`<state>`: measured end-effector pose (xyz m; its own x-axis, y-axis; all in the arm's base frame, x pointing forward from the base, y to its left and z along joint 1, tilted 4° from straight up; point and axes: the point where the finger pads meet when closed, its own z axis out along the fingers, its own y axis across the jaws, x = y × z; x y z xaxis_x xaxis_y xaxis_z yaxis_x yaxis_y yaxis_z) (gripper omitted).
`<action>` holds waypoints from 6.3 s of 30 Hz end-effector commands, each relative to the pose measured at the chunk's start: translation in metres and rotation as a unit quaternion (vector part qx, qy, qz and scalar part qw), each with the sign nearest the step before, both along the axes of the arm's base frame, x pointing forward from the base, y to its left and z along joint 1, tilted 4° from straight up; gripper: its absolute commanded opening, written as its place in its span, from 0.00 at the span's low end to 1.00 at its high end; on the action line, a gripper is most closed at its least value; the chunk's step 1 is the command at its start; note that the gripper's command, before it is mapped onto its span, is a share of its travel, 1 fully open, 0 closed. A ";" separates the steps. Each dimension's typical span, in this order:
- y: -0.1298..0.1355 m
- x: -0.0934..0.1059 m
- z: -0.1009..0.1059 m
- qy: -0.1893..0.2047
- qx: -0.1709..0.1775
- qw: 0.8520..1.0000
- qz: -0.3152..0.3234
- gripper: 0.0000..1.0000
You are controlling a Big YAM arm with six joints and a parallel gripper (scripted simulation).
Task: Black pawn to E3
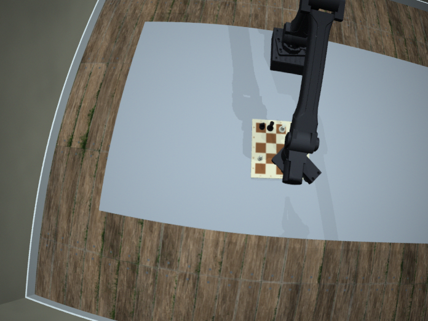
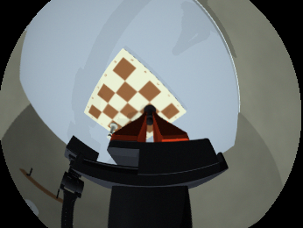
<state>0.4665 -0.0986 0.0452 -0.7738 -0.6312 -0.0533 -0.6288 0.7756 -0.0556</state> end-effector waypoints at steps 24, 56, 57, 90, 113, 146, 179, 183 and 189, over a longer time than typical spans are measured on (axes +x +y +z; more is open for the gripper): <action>-0.003 0.019 -0.051 -0.024 -0.005 1.000 -0.007 0.00; -0.003 0.017 -0.051 -0.021 -0.004 1.000 -0.007 0.00; -0.003 0.017 -0.051 -0.021 -0.004 1.000 -0.007 0.00; 0.004 0.018 -0.052 -0.020 -0.004 1.000 0.004 0.00; 0.006 0.017 -0.053 -0.019 -0.005 1.000 0.010 0.00; 0.006 0.017 -0.054 -0.021 -0.005 1.000 0.010 0.00; 0.006 0.016 -0.061 -0.014 -0.004 1.000 0.010 0.00; 0.006 0.016 -0.061 -0.014 -0.004 1.000 0.010 0.00; 0.006 0.016 -0.061 -0.014 -0.004 1.000 0.010 0.00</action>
